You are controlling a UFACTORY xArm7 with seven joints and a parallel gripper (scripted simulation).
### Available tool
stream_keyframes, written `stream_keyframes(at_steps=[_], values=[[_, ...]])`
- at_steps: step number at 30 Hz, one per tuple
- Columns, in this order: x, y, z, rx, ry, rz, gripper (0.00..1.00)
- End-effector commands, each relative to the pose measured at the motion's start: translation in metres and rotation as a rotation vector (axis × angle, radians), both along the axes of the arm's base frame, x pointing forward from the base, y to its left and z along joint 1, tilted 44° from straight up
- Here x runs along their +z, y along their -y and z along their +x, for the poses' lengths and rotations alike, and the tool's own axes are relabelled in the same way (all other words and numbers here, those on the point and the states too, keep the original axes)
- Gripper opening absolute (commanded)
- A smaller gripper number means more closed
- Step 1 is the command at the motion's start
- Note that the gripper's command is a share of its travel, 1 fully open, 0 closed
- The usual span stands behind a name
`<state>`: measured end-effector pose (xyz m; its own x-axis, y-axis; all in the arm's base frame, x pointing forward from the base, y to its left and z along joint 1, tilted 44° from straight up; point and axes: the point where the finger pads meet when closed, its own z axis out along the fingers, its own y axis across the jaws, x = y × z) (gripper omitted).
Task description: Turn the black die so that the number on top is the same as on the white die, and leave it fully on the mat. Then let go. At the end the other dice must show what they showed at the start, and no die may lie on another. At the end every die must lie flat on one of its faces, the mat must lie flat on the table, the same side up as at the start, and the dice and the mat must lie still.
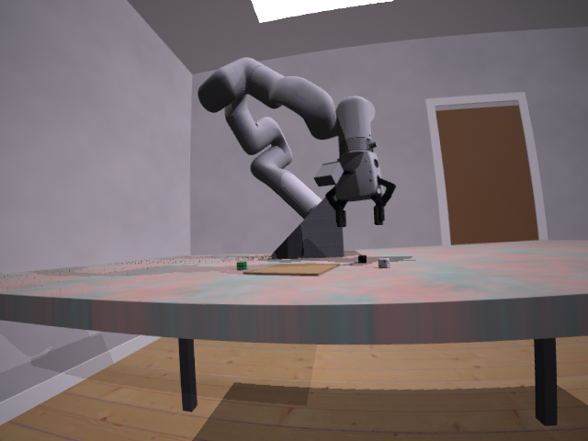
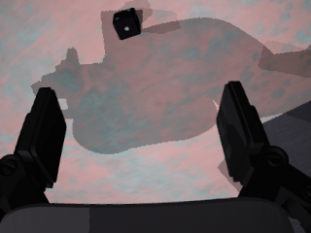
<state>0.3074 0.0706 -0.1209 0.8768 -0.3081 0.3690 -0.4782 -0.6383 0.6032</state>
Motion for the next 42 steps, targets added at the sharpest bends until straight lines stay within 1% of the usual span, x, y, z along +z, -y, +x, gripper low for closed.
stream_keyframes(at_steps=[1,4,8,17,18,42], values=[[0.0014,-0.0026,0.005,0.122,-0.112,0.005,1.0],[0.0018,-0.0028,0.0069,0.172,-0.153,0.004,1.0],[0.0022,-0.003,0.0083,0.209,-0.184,0.004,1.0],[0.0024,-0.003,0.0089,0.224,-0.196,0.003,1.0],[0.0024,-0.003,0.0089,0.224,-0.196,0.003,0.31],[0.0024,-0.003,0.0089,0.224,-0.196,0.003,0.31]])
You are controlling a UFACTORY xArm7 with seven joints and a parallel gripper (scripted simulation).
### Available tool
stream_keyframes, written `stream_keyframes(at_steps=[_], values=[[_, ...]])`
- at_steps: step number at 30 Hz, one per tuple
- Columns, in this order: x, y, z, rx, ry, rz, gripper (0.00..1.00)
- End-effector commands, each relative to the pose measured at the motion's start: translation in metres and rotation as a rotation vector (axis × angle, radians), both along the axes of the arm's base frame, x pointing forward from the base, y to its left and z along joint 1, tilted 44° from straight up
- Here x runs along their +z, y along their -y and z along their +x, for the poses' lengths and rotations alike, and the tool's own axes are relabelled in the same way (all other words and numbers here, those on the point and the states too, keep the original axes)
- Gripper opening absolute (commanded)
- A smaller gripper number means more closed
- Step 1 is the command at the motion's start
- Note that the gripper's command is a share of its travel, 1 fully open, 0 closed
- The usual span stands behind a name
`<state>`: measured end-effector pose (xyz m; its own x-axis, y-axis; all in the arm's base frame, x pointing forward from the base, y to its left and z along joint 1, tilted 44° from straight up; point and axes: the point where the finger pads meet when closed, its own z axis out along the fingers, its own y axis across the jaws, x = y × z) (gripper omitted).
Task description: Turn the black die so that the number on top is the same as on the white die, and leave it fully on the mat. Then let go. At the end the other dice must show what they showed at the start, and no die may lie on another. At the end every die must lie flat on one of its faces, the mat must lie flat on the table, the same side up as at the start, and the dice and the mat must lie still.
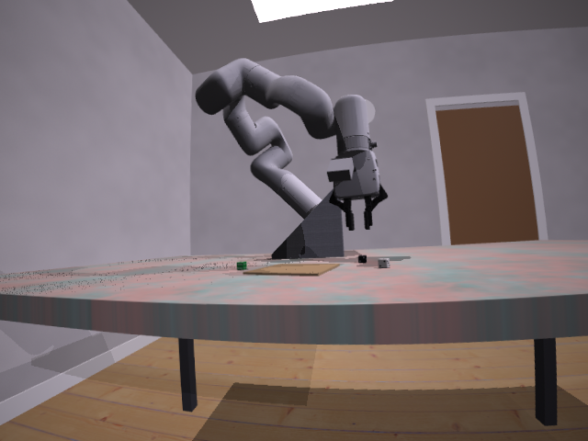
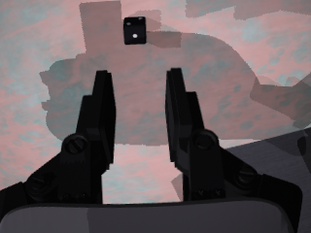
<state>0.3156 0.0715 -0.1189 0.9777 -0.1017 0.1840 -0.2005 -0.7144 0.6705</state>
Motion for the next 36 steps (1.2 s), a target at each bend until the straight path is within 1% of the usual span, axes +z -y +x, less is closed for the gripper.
stream_keyframes(at_steps=[1,21,36], values=[[0.0,-0.002,0.001,0.003,0.002,0.003,0.31],[-0.001,-0.001,0.001,0.002,0.002,0.003,0.31],[-0.013,0.01,0.002,0.002,0.002,0.004,0.31]])
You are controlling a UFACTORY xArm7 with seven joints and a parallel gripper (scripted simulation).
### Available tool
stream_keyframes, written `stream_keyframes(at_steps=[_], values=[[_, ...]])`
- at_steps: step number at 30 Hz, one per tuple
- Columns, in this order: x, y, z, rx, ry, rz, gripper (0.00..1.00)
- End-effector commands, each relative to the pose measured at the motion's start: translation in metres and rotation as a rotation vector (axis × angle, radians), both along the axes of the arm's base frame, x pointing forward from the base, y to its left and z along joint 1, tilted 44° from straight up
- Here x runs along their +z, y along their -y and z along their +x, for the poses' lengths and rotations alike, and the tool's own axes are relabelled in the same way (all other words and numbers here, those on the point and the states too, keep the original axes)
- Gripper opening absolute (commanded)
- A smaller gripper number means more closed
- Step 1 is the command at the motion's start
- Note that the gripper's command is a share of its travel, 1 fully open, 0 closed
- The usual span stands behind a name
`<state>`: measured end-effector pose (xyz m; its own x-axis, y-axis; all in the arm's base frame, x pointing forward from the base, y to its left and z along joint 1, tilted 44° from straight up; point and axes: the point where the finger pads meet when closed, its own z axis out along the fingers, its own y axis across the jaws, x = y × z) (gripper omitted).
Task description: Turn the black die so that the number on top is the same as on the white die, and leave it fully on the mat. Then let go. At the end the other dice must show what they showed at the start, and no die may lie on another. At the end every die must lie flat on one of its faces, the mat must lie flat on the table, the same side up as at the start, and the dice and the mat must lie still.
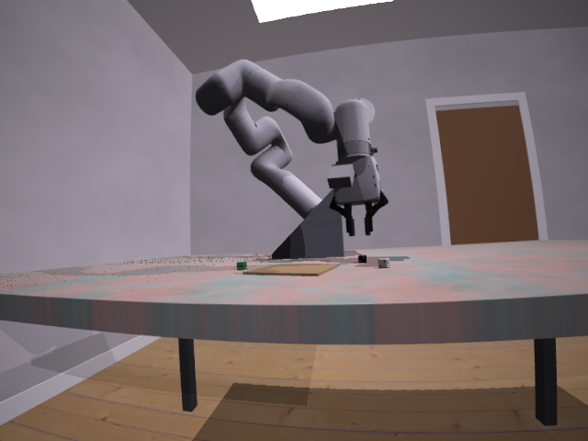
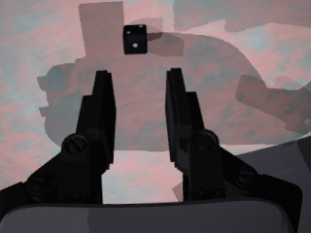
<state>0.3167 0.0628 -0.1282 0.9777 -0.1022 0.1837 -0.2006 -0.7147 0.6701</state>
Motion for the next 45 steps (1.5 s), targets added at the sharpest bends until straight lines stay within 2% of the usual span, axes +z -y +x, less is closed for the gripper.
stream_keyframes(at_steps=[1,26,45], values=[[-0.003,0.001,0.001,0.003,0.002,0.003,0.31],[-0.026,0.021,0.004,0.003,0.002,0.003,0.31],[-0.028,0.024,0.004,0.003,0.002,0.003,0.31]])
